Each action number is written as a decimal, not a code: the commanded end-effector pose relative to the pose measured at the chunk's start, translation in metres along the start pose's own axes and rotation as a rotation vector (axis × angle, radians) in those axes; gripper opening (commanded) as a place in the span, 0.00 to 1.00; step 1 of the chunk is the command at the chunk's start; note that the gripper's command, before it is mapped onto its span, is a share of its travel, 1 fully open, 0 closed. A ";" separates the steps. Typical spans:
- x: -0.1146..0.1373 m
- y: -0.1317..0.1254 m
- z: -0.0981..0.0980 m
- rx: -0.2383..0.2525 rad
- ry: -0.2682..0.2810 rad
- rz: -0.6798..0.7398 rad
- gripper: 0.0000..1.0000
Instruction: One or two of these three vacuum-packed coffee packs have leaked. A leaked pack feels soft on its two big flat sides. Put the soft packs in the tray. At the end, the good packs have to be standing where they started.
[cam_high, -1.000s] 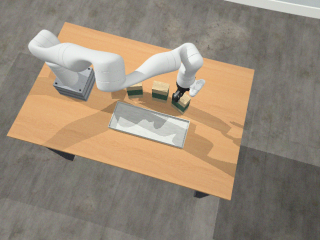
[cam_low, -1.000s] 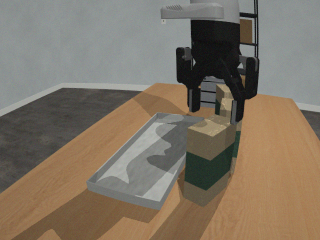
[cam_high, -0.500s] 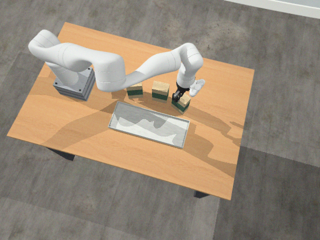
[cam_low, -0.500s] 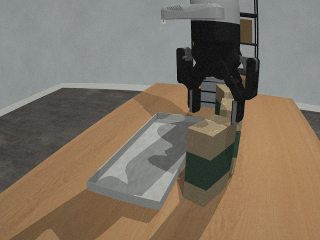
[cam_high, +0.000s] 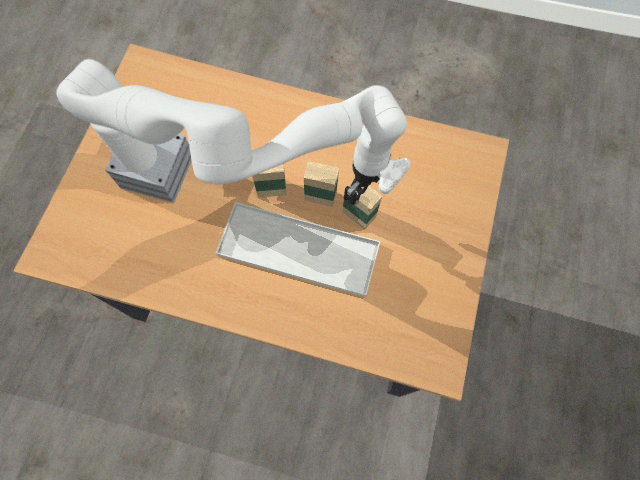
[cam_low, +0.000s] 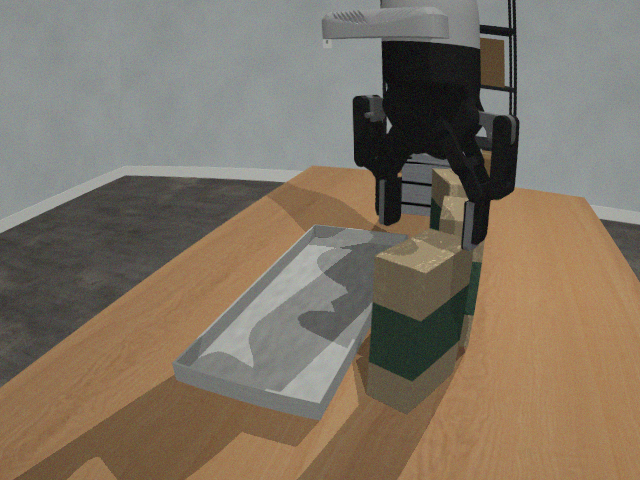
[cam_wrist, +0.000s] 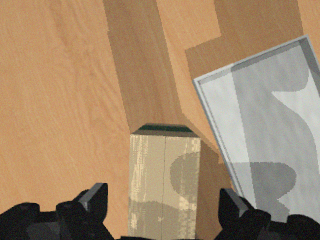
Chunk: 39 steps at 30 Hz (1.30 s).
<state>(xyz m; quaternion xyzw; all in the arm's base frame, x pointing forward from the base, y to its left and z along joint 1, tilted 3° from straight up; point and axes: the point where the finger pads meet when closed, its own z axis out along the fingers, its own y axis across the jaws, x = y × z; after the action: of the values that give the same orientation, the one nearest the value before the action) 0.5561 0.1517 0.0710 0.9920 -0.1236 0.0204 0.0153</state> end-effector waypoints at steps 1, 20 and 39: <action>0.000 0.000 -0.001 0.001 0.002 0.000 0.81; 0.001 -0.001 -0.001 0.001 0.002 0.000 0.81; 0.001 -0.001 0.029 0.001 0.002 0.000 0.81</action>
<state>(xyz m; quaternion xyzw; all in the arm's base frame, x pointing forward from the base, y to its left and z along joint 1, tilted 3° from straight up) 0.5599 0.1503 0.0470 0.9918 -0.1244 0.0243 0.0150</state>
